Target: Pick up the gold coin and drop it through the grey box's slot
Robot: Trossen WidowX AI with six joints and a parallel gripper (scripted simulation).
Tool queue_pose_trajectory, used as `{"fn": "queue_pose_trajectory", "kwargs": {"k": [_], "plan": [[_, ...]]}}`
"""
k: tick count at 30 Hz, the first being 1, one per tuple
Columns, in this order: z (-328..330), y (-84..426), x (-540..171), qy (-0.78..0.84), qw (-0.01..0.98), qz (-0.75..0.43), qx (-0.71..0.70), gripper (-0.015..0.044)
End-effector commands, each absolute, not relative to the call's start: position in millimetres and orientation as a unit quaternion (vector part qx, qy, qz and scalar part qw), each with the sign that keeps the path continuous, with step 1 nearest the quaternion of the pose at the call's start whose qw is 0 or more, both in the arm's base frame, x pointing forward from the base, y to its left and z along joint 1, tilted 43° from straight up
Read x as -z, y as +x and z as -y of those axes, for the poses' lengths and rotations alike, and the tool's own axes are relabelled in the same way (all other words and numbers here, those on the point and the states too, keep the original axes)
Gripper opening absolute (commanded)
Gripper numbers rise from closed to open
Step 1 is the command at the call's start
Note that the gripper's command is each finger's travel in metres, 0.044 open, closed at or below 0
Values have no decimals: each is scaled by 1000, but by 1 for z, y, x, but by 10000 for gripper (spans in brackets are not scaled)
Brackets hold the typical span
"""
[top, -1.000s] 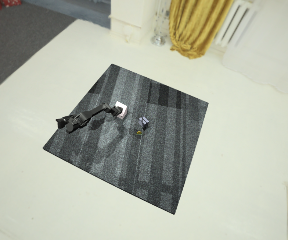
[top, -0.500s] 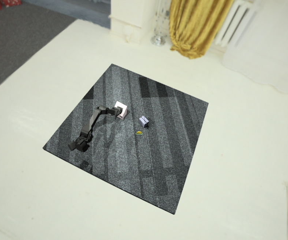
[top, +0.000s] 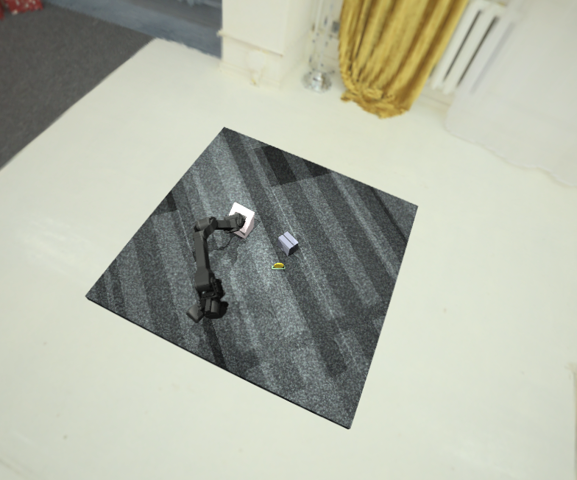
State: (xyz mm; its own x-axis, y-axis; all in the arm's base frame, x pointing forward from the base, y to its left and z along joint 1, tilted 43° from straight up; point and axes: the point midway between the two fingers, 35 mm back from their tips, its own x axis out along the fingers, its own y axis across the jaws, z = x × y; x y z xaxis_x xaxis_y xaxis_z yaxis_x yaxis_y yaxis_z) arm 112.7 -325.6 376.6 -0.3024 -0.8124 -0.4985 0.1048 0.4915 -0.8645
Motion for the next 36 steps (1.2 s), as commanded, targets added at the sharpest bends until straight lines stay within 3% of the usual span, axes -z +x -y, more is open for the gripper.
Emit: {"fn": "queue_pose_trajectory", "kwargs": {"k": [1, 19, 29, 36], "plan": [[309, 169, -332, -272, 566, -684, 372, 161], [160, 294, -184, -334, 605, -704, 163, 161], [40, 290, -105, -407, 567, -712, 81, 161], [36, 286, -102, -411, 564, -712, 79, 161]]}}
